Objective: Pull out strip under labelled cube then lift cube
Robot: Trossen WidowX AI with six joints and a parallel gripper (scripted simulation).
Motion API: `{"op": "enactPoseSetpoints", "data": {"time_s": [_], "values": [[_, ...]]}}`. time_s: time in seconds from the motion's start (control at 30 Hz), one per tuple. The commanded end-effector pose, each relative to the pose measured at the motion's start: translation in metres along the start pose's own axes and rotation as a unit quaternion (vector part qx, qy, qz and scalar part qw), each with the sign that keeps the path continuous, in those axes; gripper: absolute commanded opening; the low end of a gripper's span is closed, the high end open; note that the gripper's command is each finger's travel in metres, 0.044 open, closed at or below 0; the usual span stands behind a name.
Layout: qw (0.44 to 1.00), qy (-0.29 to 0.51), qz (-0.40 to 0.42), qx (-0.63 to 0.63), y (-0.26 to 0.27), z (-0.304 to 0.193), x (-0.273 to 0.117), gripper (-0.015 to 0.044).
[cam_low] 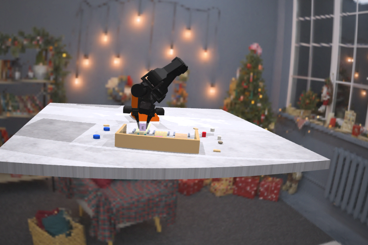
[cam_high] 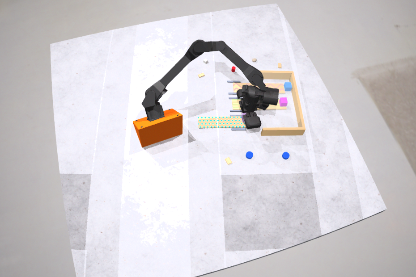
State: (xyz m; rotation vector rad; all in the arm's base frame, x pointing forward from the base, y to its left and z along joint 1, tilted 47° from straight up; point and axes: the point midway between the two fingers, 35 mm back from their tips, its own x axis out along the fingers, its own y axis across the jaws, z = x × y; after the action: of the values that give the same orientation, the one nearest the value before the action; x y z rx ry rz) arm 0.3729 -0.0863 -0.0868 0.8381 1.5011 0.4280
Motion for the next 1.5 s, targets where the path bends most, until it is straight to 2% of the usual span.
{"op": "enactPoseSetpoints", "data": {"time_s": [0.0, 0.27, 0.83, 0.93, 1.13, 1.47], "values": [[1.000, -0.003, -0.001, 0.002, -0.001, -0.015, -0.014, 0.0000], [1.000, -0.003, 0.000, 0.004, 0.001, -0.046, -0.033, 0.0000], [1.000, -0.002, 0.000, 0.005, 0.003, -0.087, -0.033, 0.0000], [1.000, -0.002, 0.000, 0.005, 0.003, -0.088, -0.037, 0.0000], [1.000, -0.002, -0.001, 0.006, 0.003, -0.088, -0.068, 0.0000], [1.000, -0.002, -0.001, 0.006, 0.003, -0.088, -0.069, 0.0000]]}}
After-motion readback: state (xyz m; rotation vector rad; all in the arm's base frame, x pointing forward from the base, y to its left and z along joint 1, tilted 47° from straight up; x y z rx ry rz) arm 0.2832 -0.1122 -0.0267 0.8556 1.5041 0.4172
